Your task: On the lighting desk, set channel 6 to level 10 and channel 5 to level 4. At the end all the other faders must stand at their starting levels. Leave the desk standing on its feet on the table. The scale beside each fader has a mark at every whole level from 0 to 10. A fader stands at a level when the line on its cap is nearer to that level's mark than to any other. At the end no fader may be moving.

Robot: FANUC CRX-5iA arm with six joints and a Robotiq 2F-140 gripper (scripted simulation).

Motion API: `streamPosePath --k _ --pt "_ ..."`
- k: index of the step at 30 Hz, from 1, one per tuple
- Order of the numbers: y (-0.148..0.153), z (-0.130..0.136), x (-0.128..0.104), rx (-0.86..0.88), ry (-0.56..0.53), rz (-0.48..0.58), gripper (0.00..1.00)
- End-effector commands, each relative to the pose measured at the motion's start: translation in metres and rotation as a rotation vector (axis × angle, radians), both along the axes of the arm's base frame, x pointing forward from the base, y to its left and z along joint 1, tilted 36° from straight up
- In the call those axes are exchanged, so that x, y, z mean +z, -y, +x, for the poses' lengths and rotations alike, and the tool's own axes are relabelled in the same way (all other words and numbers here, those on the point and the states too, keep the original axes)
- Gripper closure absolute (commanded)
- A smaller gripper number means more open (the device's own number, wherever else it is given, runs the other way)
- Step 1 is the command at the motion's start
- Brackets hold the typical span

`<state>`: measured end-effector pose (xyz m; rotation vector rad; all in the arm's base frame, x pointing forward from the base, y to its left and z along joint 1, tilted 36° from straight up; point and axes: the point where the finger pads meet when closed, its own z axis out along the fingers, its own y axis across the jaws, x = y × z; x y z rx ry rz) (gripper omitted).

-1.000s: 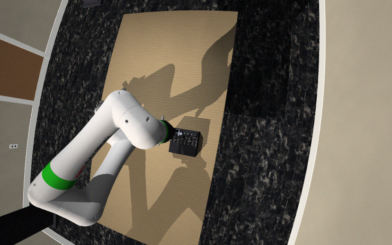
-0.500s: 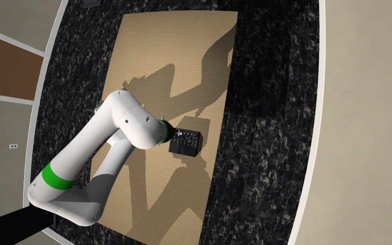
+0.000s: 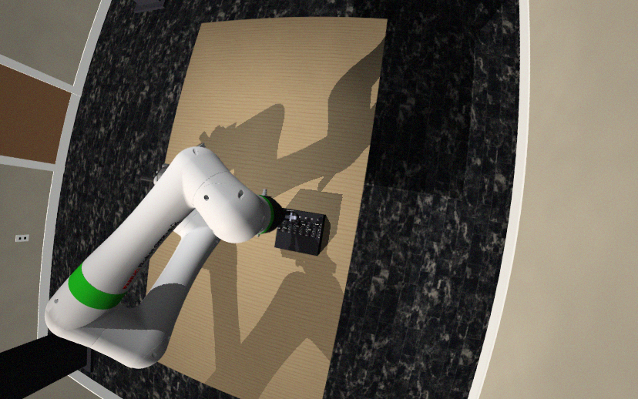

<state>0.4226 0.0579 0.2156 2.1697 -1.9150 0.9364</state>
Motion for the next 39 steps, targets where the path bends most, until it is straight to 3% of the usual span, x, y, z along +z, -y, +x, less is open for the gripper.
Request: streamPosePath --k 1,39 --pt "-0.0002 0.0 0.0002 0.0 0.0 0.0 1.0" --pt "0.0053 0.0045 -0.0095 0.0 0.0 0.0 1.0"
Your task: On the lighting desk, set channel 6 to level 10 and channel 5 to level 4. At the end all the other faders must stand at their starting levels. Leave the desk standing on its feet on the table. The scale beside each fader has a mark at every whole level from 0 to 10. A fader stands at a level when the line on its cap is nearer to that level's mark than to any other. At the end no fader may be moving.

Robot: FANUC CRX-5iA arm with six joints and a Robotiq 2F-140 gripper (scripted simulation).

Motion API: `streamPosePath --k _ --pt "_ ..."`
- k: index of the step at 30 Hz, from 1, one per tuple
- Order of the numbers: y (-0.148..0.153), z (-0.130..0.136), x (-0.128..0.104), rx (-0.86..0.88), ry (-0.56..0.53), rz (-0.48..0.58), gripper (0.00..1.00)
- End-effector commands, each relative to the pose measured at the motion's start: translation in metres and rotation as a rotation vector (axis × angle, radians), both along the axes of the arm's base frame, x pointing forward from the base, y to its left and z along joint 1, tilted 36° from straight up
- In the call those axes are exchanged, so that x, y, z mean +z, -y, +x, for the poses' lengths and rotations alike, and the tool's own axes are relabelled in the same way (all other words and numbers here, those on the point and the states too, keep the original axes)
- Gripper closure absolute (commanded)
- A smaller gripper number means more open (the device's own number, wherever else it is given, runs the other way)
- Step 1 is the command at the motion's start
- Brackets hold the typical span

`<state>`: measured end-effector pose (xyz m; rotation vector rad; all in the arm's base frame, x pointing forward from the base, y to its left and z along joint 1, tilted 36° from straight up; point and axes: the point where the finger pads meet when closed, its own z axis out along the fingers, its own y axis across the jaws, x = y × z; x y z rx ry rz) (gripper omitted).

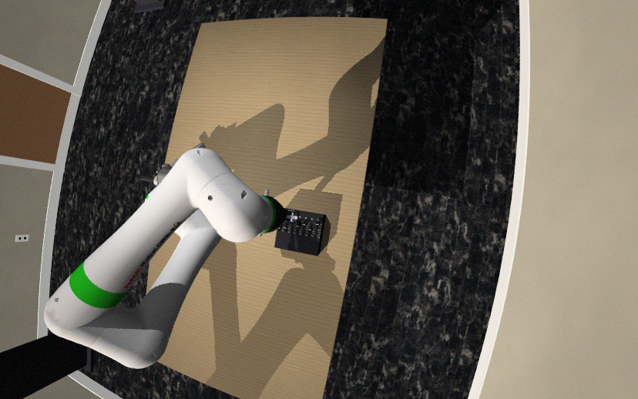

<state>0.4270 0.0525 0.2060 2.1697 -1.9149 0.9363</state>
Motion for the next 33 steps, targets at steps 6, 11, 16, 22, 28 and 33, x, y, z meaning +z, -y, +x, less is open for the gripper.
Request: streamPosePath --k 6,11,16,22,28,33 --pt "-0.0002 0.0001 0.0001 0.0 0.0 0.0 1.0" --pt "-0.0002 0.0001 0.0001 0.0 0.0 0.0 1.0" --pt "0.0002 0.0001 0.0003 0.0 0.0 0.0 1.0" --pt "0.0009 0.0001 0.0007 0.0 0.0 0.0 1.0" --pt "0.0028 0.0001 0.0018 0.0 0.0 0.0 1.0" --pt "0.005 0.0002 0.0031 0.0 0.0 0.0 1.0"
